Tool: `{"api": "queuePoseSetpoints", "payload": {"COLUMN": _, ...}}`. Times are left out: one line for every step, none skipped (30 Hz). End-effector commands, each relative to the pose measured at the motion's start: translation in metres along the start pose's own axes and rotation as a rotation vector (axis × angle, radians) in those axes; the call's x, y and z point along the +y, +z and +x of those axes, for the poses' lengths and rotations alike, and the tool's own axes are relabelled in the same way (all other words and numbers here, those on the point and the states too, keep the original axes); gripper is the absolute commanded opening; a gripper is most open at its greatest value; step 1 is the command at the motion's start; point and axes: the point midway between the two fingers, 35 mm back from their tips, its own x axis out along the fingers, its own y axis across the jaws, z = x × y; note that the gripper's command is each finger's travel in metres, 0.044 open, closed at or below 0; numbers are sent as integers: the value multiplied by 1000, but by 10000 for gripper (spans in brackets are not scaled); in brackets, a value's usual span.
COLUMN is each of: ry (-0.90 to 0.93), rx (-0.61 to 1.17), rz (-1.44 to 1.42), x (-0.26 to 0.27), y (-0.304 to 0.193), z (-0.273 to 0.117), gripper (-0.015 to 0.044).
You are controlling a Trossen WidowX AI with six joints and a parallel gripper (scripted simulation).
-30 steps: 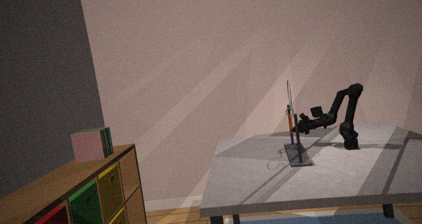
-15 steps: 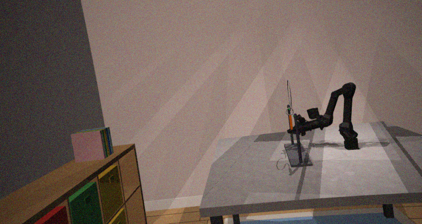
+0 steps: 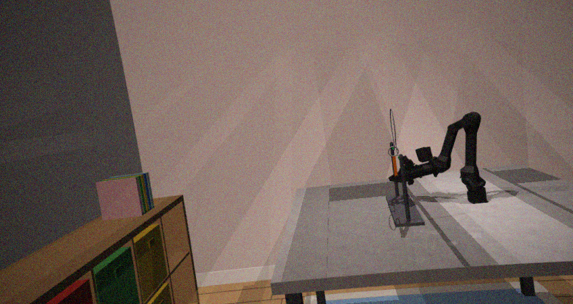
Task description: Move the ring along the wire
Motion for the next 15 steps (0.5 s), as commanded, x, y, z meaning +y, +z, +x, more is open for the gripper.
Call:
{"api": "queuePoseSetpoints", "payload": {"ry": -3, "rx": -4, "rz": 1, "x": -1, "y": 2, "z": 1, "gripper": 160}}
{"api": "queuePoseSetpoints", "payload": {"ry": -3, "rx": -4, "rz": 1, "x": -1, "y": 2, "z": 1, "gripper": 160}}
{"api": "queuePoseSetpoints", "payload": {"ry": -3, "rx": -4, "rz": 1, "x": -1, "y": 2, "z": 1, "gripper": 160}}
{"api": "queuePoseSetpoints", "payload": {"ry": -3, "rx": -4, "rz": 1, "x": -1, "y": 2, "z": 1, "gripper": 160}}
{"api": "queuePoseSetpoints", "payload": {"ry": -3, "rx": -4, "rz": 1, "x": -1, "y": 2, "z": 1, "gripper": 160}}
{"api": "queuePoseSetpoints", "payload": {"ry": -3, "rx": -4, "rz": 1, "x": -1, "y": 2, "z": 1, "gripper": 160}}
{"api": "queuePoseSetpoints", "payload": {"ry": -3, "rx": -4, "rz": 1, "x": -1, "y": 2, "z": 1, "gripper": 160}}
{"api": "queuePoseSetpoints", "payload": {"ry": -3, "rx": -4, "rz": 1, "x": -1, "y": 2, "z": 1, "gripper": 160}}
{"api": "queuePoseSetpoints", "payload": {"ry": -3, "rx": -4, "rz": 1, "x": -1, "y": 2, "z": 1, "gripper": 160}}
{"api": "queuePoseSetpoints", "payload": {"ry": -3, "rx": -4, "rz": 1, "x": -1, "y": 2, "z": 1, "gripper": 160}}
{"api": "queuePoseSetpoints", "payload": {"ry": -3, "rx": -4, "rz": 1, "x": -1, "y": 2, "z": 1, "gripper": 160}}
{"api": "queuePoseSetpoints", "payload": {"ry": -3, "rx": -4, "rz": 1, "x": -1, "y": 2, "z": 1, "gripper": 160}}
{"api": "queuePoseSetpoints", "payload": {"ry": -3, "rx": -4, "rz": 1, "x": -1, "y": 2, "z": 1, "gripper": 160}}
{"api": "queuePoseSetpoints", "payload": {"ry": -3, "rx": -4, "rz": 1, "x": -1, "y": 2, "z": 1, "gripper": 160}}
{"api": "queuePoseSetpoints", "payload": {"ry": 0, "rx": -1, "rz": 0, "x": 0, "y": 0, "z": 0, "gripper": 134}}
